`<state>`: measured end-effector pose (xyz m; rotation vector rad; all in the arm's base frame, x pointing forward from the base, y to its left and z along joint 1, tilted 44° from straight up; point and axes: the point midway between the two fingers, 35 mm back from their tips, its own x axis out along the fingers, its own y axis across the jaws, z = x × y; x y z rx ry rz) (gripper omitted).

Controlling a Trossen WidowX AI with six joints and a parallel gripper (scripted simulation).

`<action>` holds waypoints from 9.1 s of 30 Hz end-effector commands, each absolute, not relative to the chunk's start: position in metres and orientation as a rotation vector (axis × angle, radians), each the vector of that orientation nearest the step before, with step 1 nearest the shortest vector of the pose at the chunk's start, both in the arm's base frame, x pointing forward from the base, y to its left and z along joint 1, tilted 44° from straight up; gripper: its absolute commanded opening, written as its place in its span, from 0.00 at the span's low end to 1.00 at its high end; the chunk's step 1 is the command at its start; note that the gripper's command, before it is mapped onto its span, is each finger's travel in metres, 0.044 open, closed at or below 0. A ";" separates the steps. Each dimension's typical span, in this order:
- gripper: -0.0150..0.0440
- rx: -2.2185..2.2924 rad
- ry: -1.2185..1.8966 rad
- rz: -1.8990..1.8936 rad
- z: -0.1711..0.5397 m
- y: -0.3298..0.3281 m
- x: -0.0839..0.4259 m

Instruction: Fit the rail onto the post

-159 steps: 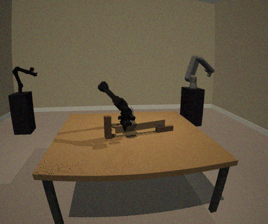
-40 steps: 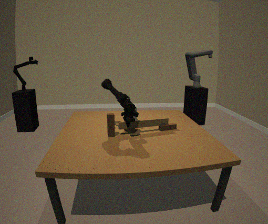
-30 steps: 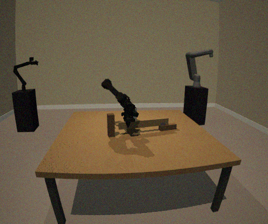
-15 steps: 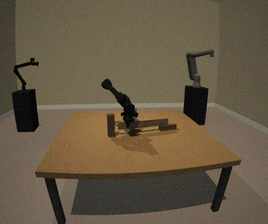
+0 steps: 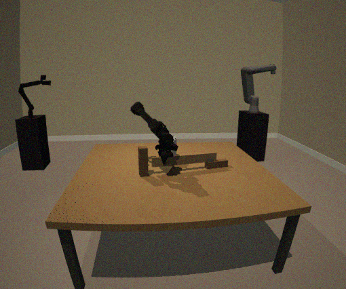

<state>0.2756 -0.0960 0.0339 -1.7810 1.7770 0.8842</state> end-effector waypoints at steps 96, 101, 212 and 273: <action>0.25 -1.786 1.769 0.882 0.049 -0.111 0.280; 0.25 -1.786 1.769 0.882 0.048 -0.111 0.280; 0.25 -1.786 1.769 0.882 0.052 -0.113 0.280; 0.25 -1.786 1.769 0.883 0.047 -0.107 0.280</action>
